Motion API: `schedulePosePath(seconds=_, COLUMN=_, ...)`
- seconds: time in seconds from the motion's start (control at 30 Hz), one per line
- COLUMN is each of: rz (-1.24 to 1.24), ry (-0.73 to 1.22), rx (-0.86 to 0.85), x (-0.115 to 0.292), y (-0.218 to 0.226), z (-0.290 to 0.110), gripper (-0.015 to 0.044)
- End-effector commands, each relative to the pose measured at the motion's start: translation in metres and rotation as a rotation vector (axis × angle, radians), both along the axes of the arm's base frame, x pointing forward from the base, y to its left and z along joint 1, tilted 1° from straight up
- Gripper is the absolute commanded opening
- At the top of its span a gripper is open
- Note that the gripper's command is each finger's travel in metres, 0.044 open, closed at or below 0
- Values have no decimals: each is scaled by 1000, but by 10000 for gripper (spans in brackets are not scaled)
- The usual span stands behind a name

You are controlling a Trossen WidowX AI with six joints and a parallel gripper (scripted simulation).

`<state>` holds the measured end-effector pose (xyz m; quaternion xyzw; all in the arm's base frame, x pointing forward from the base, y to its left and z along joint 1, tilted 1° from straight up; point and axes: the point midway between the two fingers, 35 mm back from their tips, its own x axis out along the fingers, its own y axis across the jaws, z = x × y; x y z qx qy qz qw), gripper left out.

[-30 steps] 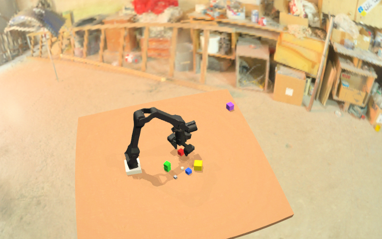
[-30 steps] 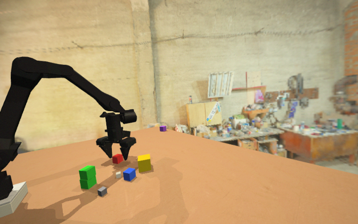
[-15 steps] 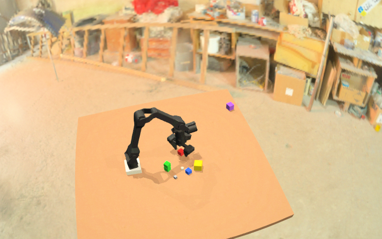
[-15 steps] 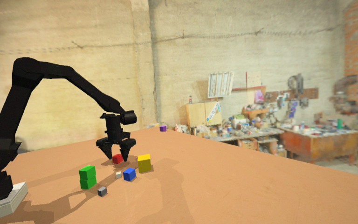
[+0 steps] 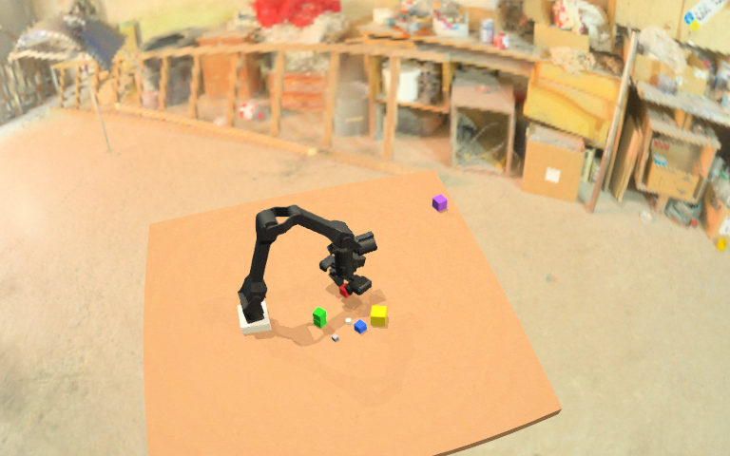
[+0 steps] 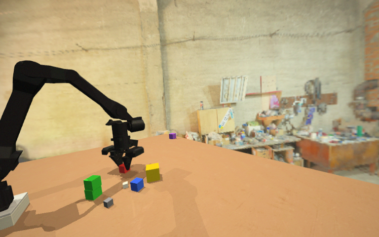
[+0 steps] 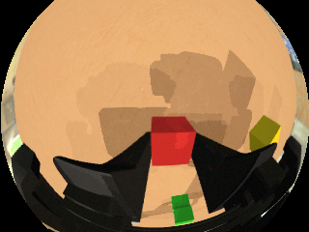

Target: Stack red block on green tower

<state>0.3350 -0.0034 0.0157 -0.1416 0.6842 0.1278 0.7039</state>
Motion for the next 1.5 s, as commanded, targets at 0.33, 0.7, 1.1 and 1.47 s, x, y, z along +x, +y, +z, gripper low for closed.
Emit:
schedulePosePath(seconds=0.33, rz=1, ry=0, rx=5, x=0, y=1, z=17, gripper=0)
schedulePosePath(seconds=0.7, rz=1, ry=0, rx=5, x=-2, y=1, z=76, gripper=0)
schedulePosePath(seconds=1.1, rz=1, ry=0, rx=5, x=-3, y=1, z=118, gripper=0)
schedulePosePath(seconds=1.47, rz=1, ry=1, rx=4, x=-22, y=-22, z=120, gripper=0)
